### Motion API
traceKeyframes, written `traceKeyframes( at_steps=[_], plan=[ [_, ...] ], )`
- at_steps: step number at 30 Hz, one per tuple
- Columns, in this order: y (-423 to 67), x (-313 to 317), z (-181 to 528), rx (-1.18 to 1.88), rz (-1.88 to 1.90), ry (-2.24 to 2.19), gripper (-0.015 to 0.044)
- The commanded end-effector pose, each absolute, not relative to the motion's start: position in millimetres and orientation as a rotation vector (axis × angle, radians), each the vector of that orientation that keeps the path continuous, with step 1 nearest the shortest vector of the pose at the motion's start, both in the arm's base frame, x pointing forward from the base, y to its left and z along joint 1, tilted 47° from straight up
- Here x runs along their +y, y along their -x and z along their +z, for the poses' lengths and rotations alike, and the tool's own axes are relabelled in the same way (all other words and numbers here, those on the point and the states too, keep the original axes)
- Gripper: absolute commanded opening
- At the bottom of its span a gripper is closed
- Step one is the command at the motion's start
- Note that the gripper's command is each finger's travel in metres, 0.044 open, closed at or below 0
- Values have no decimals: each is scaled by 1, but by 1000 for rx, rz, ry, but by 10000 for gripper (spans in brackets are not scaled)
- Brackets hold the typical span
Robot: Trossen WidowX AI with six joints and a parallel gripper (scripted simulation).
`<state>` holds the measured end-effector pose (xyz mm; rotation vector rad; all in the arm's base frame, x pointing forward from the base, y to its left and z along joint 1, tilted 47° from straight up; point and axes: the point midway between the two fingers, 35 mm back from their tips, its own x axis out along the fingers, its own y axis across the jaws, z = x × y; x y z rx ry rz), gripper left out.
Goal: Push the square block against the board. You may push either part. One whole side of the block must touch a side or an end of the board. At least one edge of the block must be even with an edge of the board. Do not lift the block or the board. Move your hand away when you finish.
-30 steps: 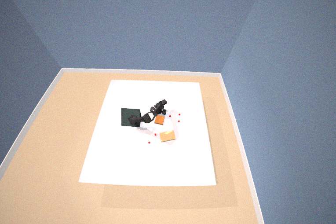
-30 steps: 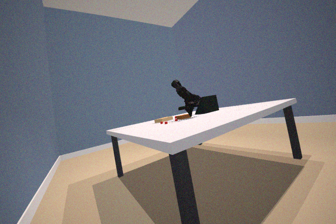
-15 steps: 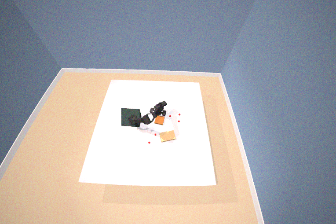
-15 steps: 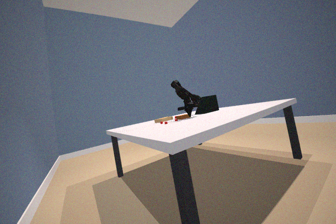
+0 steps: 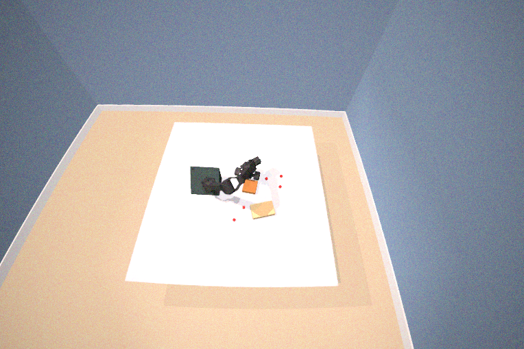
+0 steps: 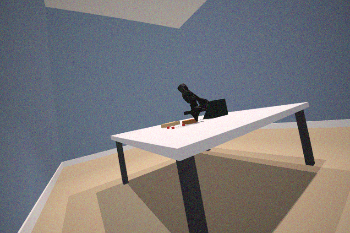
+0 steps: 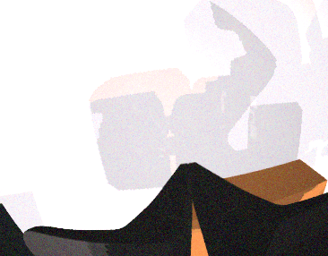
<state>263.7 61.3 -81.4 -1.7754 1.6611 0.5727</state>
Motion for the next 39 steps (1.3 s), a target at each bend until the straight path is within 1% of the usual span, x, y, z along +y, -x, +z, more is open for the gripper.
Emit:
traceKeyframes(
  at_steps=[1, 39],
  plan=[
    [-264, 55, -76, 1665, 568, 1775, 0],
    [-265, 25, -45, 1665, 569, 1776, 0]
  ],
)
